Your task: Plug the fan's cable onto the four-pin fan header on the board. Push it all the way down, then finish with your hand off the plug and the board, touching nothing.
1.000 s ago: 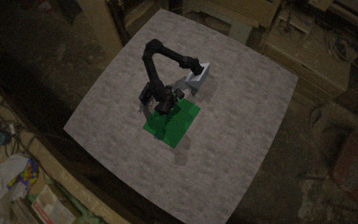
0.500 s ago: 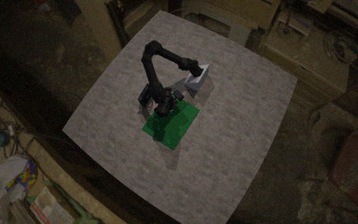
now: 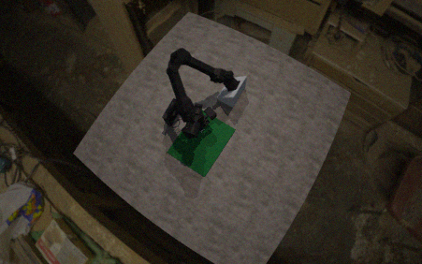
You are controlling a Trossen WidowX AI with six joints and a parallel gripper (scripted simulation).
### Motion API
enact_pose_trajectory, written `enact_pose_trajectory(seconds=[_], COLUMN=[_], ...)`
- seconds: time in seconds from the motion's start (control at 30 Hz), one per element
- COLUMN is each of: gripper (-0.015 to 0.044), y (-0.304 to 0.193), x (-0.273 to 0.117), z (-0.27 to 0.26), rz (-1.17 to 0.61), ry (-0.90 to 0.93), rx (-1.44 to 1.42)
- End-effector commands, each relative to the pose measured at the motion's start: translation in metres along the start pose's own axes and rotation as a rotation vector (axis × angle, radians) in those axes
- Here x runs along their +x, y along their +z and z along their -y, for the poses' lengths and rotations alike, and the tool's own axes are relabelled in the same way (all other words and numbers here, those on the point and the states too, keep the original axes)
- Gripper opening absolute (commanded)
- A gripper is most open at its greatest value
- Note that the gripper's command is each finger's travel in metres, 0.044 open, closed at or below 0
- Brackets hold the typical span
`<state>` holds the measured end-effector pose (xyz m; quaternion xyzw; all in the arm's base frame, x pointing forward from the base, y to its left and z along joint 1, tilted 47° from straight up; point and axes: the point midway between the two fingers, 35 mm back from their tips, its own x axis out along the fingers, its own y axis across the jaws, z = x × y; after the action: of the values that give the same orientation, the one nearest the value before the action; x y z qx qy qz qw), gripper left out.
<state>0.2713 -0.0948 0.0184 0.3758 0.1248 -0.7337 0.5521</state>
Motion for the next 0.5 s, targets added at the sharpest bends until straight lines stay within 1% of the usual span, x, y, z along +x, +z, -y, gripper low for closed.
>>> enact_pose_trajectory(seconds=[0.0,0.3,0.47], gripper=[0.0,0.0,0.0131], y=[0.0005,0.0005,-0.0004], x=[0.0038,0.009,0.0055], z=[0.0006,0.0006,0.0001], rz=[0.004,0.004,-0.001], ry=[0.0,0.0,0.001], rx=[-0.005,-0.005,0.0])
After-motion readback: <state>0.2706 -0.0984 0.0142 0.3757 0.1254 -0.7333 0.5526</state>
